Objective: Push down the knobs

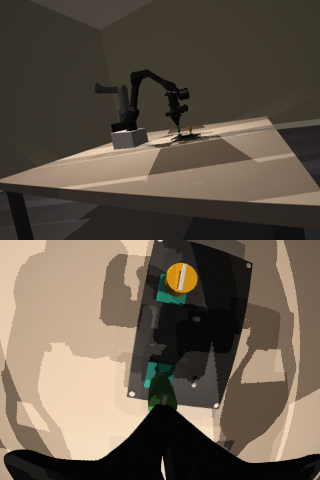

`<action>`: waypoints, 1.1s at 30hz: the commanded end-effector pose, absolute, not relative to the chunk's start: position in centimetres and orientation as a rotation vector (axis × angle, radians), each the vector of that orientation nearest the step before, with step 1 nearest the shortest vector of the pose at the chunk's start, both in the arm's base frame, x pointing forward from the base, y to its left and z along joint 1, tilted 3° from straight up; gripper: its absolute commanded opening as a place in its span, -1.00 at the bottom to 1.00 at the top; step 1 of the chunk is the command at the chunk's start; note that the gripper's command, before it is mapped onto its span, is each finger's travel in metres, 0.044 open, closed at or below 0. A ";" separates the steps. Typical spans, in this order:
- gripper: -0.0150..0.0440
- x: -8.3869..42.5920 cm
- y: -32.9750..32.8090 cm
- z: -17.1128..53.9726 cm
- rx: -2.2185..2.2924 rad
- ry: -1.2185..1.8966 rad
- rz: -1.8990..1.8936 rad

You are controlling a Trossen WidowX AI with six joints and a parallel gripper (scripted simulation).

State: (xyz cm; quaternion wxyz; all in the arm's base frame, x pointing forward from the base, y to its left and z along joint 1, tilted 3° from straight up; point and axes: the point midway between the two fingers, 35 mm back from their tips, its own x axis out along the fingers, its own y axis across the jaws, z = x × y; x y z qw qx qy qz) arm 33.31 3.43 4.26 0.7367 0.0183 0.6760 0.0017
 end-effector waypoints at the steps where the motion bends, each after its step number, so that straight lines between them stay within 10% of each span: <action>1: -0.49 33.3 3.4 4.1 0.042 1.484 -0.004; 33: -0.49 33.4 3.4 3.8 0.042 1.484 -0.004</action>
